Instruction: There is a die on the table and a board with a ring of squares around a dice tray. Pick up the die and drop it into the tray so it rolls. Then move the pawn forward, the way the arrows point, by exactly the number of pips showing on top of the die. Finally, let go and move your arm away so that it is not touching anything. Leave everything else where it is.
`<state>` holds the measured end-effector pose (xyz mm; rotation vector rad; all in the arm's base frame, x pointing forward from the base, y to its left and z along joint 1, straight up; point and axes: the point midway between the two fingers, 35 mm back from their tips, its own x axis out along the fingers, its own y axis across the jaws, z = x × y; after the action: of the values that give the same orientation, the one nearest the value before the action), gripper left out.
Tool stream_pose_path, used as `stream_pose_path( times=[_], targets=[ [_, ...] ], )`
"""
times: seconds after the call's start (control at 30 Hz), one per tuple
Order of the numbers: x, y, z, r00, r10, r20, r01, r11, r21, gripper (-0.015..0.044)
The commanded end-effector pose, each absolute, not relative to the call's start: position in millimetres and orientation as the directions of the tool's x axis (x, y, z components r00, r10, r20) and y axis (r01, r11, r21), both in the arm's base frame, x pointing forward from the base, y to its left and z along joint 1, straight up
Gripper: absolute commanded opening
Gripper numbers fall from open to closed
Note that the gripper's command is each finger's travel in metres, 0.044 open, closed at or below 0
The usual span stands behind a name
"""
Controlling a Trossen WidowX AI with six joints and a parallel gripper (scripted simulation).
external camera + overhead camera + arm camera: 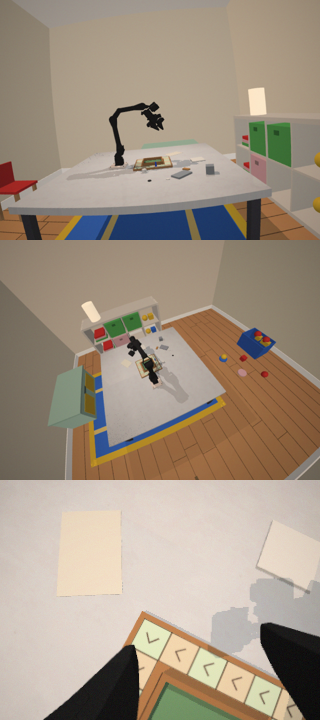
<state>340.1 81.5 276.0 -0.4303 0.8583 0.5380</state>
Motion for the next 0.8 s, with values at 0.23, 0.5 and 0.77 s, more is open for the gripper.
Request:
stream_pose_path(
  times=[0.23, 0.5, 0.77],
  targets=[
    [339, -58, 188, 0.402, 0.015, -0.916, -0.556, 0.798, -0.231, 0.0275],
    [284, -155, 122, 0.17, -0.065, -0.983, -0.557, 0.817, -0.15, 0.0275],
    [226, -203, 82, 0.023, -0.017, -1.0, -0.576, 0.817, -0.027, 0.0275]
  ],
)
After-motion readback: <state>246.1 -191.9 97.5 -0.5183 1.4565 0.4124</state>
